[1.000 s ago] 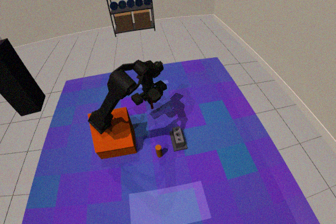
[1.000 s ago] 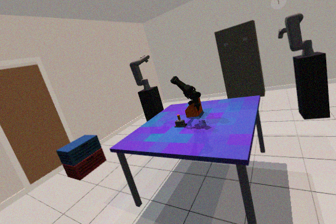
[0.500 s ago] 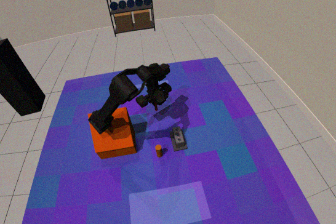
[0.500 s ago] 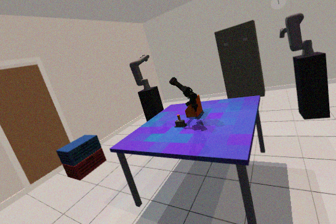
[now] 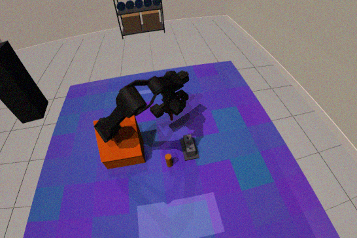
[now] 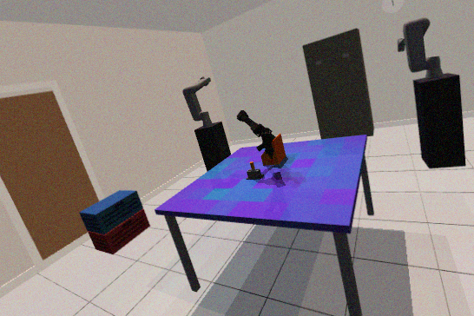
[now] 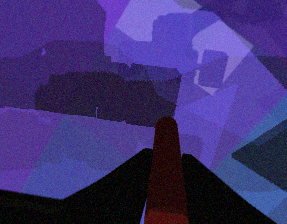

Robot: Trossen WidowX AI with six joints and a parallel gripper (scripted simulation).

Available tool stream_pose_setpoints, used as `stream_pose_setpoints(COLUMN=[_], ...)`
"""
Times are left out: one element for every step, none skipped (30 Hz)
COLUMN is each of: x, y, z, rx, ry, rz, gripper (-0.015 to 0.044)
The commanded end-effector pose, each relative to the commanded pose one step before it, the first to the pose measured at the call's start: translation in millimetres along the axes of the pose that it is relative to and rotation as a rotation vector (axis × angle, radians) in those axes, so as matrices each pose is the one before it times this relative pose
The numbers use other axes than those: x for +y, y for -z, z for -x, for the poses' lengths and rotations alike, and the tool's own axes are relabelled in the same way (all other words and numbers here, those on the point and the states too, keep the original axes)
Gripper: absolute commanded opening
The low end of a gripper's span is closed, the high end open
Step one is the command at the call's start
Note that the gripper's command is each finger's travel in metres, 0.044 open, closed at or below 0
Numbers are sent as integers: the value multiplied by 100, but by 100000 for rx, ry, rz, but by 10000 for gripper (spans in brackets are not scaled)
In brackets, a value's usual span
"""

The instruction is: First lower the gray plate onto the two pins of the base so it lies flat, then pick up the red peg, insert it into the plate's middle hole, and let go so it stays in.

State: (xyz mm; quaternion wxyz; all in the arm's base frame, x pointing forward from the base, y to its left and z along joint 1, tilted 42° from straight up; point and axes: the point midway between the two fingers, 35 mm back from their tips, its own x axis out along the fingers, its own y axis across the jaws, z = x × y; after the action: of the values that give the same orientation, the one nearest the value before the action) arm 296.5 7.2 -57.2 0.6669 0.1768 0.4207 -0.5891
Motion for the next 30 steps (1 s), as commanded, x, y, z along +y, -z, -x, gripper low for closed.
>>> stream_pose_setpoints(x=[208, 42, 39, 36, 34, 31, 28, 25, 9, 6, 4, 2, 0, -3, -5, -7, -10, -12, -3, -6, -9, -12, -15, -18, -21, -24, -27, -30, -36, -39], y=[-1390, -280, -282, -283, -284, -286, -287, -288, -253, -251, -251, -252, -253, -254, -254, -255, -256, -256, -299, -303, -304, -305, -306, -306, -307, -308, -308, -309, -307, -307], z=[110, 11, 10, 10, 9, 9, 8, 7, 2, 2, 2, 1, 1, 1, 1, 0, 0, 0, 5, 5, 4, 3, 3, 2, 1, 1, 0, -1, -1, -2], rx=[-250, 1, -2, -6, -9, -13, -16, -19, 78, 75, 72, 69, 67, 64, 62, 59, 57, 54, -81, -85, -88, -91, -94, -97, -100, -103, -105, -108, -111, -114], ry=[-238, -21, -19, -17, -15, -13, -11, -9, 11, 12, 12, 13, 13, 14, 14, 15, 16, 16, 5, 9, 12, 15, 18, 22, 25, 28, 32, 35, 40, 43], rz=[62, -19, -20, -21, -22, -22, -23, -24, 26, 25, 24, 24, 23, 23, 22, 22, 21, 21, -45, -46, -46, -47, -47, -48, -48, -49, -49, -50, -50, -50], gripper=[0, 0, 0, 0, 0, 0, 0, 0, 0, 0, 0, 0, 0, 0, 0, 0, 0, 0, 0, 0, 0, 0, 0, 0, 0, 0, 0, 0, 0, 0])
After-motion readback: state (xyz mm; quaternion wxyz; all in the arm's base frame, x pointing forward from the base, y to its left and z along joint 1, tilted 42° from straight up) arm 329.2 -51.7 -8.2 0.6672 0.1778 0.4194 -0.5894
